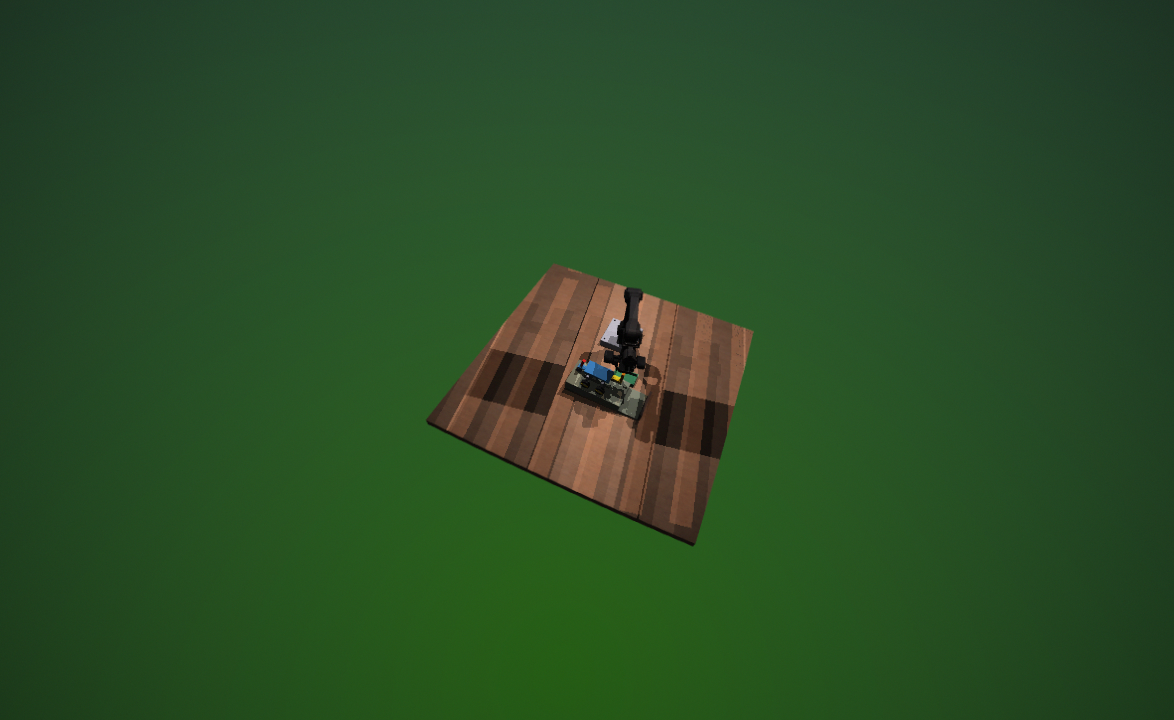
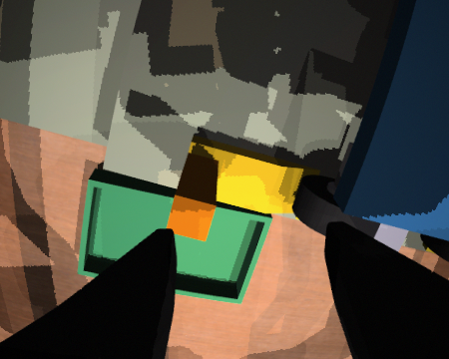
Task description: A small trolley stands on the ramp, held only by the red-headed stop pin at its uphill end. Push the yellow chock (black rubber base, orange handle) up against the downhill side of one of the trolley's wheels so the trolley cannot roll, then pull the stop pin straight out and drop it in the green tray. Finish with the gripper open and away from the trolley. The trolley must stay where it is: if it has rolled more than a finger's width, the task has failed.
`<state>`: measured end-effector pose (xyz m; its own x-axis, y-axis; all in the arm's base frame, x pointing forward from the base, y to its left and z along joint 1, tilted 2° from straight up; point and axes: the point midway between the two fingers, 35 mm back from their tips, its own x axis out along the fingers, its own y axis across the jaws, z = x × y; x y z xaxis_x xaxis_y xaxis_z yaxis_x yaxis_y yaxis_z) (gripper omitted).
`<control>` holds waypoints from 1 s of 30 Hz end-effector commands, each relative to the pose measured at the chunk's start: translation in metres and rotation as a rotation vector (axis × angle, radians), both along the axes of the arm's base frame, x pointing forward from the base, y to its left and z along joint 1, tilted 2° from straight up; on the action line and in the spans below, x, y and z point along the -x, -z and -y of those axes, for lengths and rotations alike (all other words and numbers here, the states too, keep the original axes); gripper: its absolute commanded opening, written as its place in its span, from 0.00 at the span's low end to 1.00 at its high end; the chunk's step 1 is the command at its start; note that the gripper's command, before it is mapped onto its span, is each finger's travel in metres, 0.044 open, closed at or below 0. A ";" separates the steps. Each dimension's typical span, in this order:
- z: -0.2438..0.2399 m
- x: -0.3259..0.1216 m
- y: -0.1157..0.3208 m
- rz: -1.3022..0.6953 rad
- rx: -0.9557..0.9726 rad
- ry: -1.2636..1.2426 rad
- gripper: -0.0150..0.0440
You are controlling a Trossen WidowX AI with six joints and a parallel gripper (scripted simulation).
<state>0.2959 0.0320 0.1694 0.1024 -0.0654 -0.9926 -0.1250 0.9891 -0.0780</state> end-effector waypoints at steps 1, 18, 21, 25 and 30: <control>0.019 -0.004 -0.008 0.001 0.045 -0.152 0.58; 0.100 -0.008 -0.021 -0.131 0.197 -0.749 0.58; 0.114 -0.006 -0.023 -0.164 0.215 -0.855 0.58; 0.134 -0.003 -0.026 -0.211 0.235 -0.995 0.58; 0.157 0.003 -0.030 -0.275 0.249 -1.171 0.58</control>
